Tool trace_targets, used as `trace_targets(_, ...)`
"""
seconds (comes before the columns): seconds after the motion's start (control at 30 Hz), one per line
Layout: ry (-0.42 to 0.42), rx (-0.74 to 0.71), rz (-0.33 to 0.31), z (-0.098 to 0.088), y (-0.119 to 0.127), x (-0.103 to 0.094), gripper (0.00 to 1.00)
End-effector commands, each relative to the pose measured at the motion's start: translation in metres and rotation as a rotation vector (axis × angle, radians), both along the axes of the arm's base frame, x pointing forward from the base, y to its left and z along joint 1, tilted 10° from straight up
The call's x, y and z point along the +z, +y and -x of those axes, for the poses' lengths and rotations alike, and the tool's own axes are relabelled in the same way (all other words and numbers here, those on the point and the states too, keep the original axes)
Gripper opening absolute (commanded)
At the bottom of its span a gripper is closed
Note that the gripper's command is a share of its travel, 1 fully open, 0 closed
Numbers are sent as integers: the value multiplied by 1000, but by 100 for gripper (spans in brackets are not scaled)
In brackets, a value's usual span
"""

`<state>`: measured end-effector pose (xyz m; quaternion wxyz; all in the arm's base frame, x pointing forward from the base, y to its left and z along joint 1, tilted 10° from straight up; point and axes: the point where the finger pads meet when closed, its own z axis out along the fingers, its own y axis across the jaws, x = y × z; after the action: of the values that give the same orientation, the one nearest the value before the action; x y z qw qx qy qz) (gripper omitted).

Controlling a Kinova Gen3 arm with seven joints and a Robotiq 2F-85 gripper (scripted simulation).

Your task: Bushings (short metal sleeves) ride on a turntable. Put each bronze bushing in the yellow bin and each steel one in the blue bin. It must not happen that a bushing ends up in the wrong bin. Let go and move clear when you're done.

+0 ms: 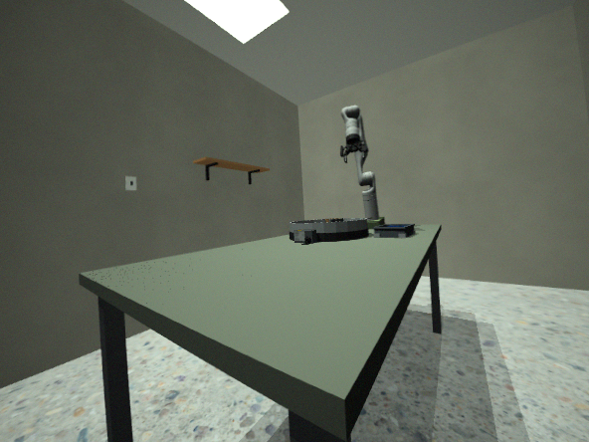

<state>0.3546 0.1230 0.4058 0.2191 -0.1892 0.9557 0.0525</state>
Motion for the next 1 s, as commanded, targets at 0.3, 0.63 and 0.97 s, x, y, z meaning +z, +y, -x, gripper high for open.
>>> trace_targets(0.3,243,37,177,-7,5,-4,100)
trace_targets(0.63,240,37,175,-6,5,-3,100)
trace_targets(0.97,240,37,175,-6,5,-3,100)
